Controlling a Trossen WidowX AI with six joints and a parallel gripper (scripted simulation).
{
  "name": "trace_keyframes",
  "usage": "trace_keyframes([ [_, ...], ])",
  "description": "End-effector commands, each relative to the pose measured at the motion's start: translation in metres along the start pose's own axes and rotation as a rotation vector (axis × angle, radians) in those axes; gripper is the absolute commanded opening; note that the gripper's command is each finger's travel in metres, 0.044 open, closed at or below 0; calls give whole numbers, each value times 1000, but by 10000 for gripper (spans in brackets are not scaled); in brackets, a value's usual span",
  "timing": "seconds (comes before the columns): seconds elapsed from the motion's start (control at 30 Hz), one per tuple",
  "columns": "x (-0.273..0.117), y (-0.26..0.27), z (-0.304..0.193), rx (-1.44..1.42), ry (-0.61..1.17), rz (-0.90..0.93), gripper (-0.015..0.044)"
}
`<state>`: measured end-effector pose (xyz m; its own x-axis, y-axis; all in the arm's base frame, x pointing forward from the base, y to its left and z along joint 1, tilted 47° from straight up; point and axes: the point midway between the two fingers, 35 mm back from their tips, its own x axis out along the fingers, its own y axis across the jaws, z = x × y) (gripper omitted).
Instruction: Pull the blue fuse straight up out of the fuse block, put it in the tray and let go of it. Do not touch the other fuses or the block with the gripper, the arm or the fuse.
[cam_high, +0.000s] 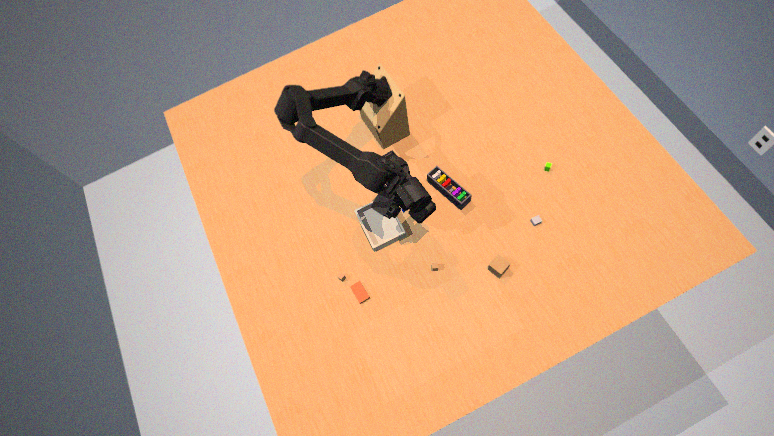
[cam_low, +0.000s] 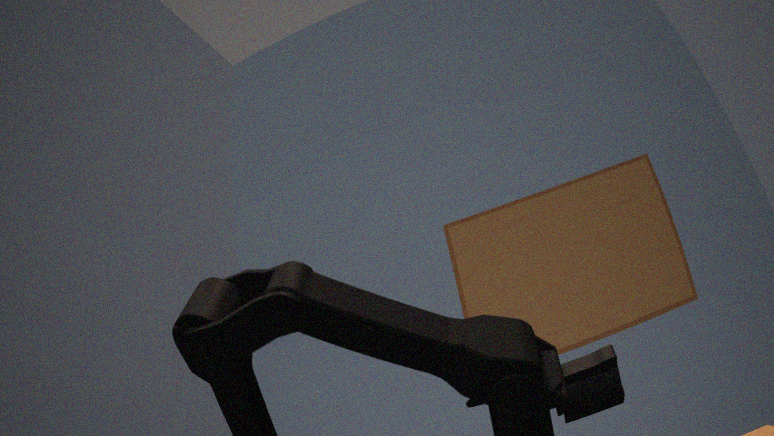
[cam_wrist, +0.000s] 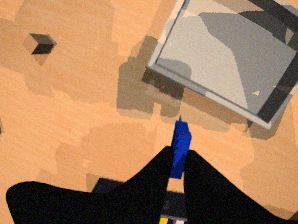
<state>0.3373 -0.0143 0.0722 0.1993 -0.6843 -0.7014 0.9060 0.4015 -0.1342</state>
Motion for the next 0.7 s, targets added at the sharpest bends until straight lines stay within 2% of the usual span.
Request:
trace_keyframes([
  [0.0,-2,-14,25,-4,-11,-1,0],
  [0.27,-4,-43,68,-4,-31,-9,0],
  [0.67,7,-43,69,-3,-32,-9,0],
])
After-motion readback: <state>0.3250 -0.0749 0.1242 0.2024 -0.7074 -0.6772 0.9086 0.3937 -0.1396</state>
